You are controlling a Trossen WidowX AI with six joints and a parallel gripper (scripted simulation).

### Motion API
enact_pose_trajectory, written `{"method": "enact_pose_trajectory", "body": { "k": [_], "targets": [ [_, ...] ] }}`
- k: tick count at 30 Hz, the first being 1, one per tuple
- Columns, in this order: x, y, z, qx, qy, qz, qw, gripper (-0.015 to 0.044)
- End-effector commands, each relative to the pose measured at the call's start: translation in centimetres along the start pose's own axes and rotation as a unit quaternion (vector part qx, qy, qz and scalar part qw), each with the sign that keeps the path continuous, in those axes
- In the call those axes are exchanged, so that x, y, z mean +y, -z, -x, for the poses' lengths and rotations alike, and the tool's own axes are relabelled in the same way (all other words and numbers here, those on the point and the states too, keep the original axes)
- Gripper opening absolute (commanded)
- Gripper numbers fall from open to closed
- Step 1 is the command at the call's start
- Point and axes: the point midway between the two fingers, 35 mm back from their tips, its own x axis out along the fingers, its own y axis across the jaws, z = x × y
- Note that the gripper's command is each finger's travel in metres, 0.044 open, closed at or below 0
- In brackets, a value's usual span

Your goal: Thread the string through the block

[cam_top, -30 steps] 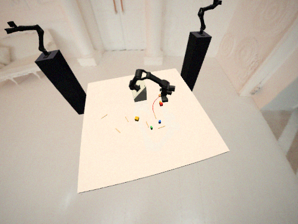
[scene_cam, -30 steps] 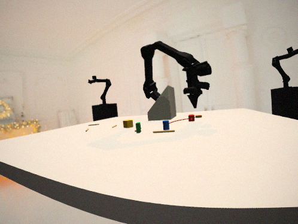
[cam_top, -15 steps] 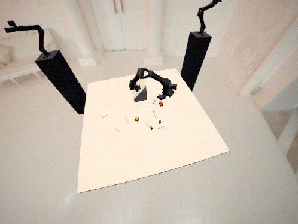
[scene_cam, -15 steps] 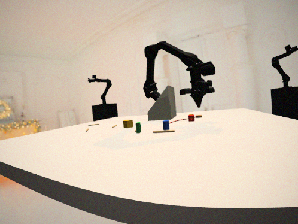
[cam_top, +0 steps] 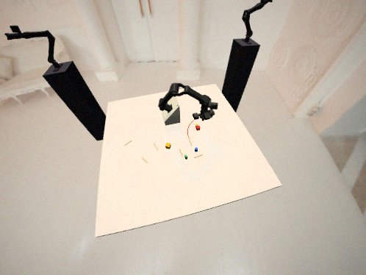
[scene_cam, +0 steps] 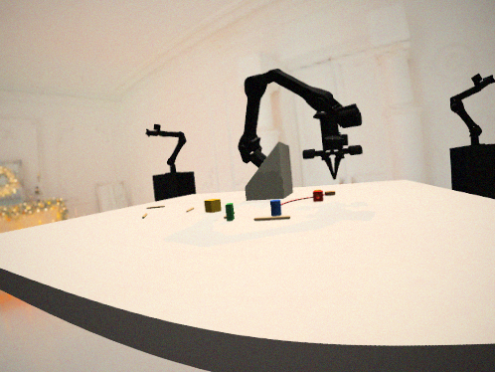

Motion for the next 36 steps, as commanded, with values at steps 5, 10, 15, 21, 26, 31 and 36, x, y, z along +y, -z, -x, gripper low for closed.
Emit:
{"method": "enact_pose_trajectory", "body": {
  "k": [5, 10, 15, 21, 26, 31, 36],
  "targets": [
    [0.1, 0.1, -0.9, 0.002, 0.000, -0.007, 1.000, 0.0000],
    [0.1, 0.0, -1.8, 0.002, 0.001, -0.007, 1.000, 0.0000],
    [0.1, 0.0, -2.6, 0.002, 0.001, -0.007, 1.000, 0.0000],
    [0.0, 0.0, -3.5, 0.002, 0.001, -0.007, 1.000, 0.0000],
    [0.0, 0.1, -4.3, 0.002, 0.001, -0.007, 1.000, 0.0000],
    [0.0, 0.1, -4.9, 0.002, 0.001, -0.007, 1.000, 0.0000],
    [-0.4, 0.1, -4.9, 0.002, 0.001, -0.007, 1.000, 0.0000]
  ]
}}
